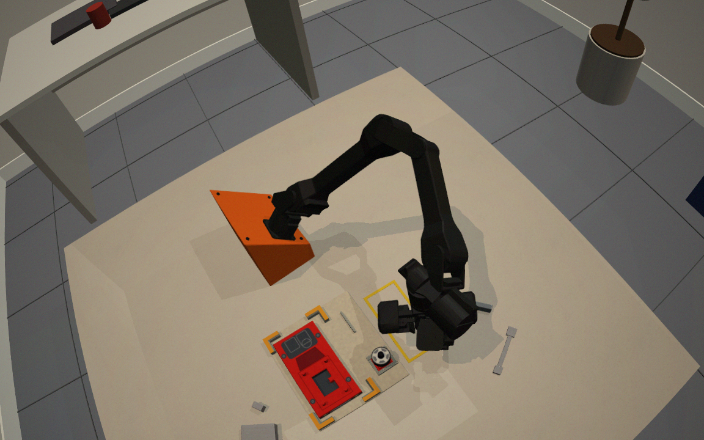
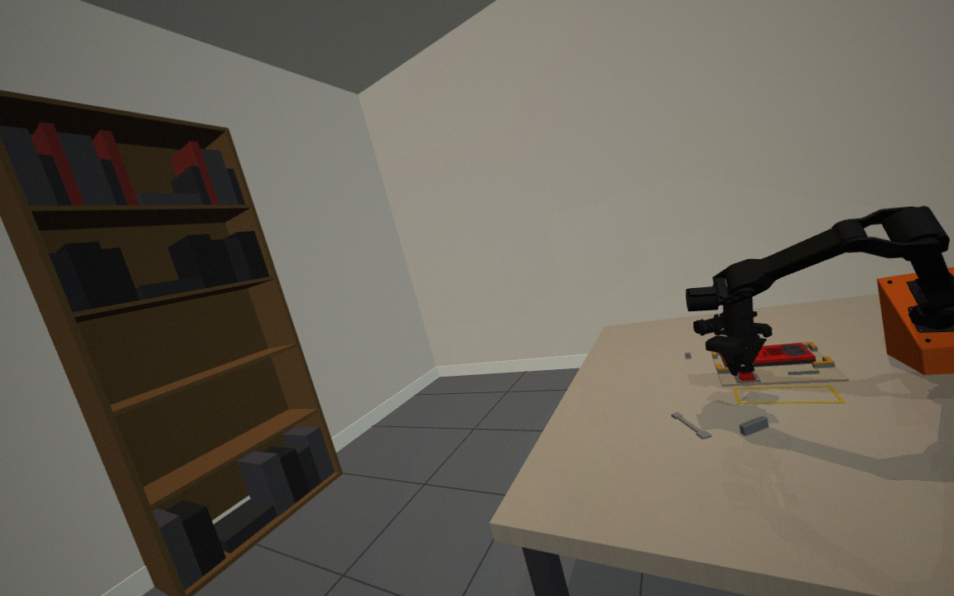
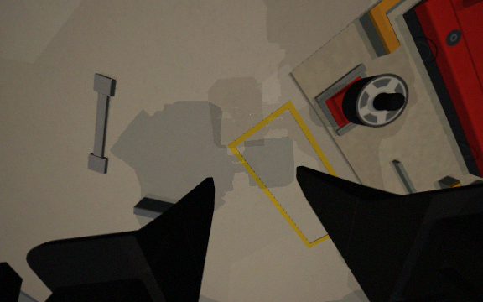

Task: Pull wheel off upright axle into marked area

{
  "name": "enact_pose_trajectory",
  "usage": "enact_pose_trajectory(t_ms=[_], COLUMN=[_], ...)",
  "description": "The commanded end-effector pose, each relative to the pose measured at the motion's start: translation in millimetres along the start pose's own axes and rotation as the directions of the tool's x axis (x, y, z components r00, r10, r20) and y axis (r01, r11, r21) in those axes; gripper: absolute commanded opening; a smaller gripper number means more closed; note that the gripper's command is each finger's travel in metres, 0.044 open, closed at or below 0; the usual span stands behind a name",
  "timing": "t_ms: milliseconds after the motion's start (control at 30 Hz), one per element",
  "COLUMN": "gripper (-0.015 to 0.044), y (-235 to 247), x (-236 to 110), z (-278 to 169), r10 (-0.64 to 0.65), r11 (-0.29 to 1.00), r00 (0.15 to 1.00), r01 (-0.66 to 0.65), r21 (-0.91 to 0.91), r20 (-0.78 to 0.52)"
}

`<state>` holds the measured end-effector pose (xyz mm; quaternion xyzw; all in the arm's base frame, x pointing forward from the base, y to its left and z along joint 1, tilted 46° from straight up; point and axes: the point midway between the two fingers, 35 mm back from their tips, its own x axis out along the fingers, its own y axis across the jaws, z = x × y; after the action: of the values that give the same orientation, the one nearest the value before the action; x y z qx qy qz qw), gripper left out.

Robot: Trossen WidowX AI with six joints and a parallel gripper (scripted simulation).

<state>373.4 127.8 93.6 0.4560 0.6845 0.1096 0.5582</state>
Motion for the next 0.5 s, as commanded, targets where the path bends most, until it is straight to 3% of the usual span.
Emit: enact_pose_trajectory(t_ms=[0,233,467], gripper=[0.0300,0.0300,0.0300], y=[-56,-90,-92], x=[-25,-41,-42], z=[37,51,51], r10=[-0.074,-0.095,-0.095], r11=[0.946,0.864,0.857], r00=[0.997,0.994,0.993], r01=[0.063,0.051,0.049], r21=[-0.318,-0.502,-0.513], r20=[-0.022,-0.061,-0.064])
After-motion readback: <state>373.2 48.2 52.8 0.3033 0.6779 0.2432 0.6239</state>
